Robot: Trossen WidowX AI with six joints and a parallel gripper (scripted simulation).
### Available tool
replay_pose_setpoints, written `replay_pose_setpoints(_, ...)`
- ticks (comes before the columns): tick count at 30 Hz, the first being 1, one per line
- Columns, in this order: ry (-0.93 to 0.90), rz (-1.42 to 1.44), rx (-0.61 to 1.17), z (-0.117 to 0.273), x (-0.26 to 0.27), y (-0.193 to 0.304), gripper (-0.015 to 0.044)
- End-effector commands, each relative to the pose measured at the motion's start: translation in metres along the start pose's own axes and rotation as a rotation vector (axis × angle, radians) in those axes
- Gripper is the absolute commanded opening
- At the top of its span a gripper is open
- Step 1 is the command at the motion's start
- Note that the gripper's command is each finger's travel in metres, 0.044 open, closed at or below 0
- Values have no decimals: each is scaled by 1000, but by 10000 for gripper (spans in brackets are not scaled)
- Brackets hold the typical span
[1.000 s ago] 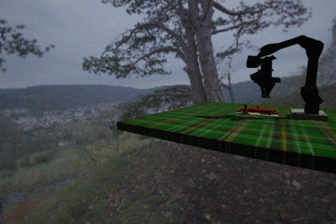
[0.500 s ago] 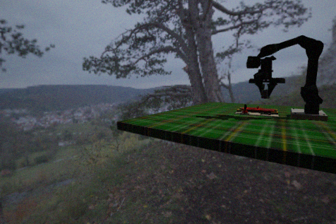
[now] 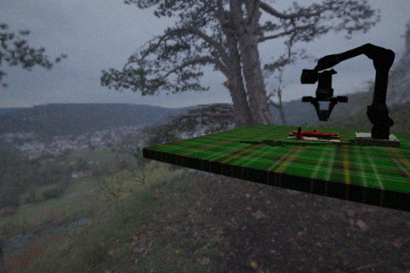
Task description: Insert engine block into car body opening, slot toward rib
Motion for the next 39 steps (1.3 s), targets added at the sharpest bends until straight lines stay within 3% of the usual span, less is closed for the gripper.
replay_pose_setpoints(1, -9, 79, -2, -7, 0, 1, 0)
replay_pose_setpoints(39, -9, 100, -2, -74, 1, 1, 0)
Point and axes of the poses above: the point midway between the two fingers, 35 mm back from their tips, its own z axis back along the fingers, its own x axis across the jaws, y = z × x, the point moved 7 cm from there along z, back along the fingers, and after that the axes turned 9 degrees about -z, right-handed, at the moved point
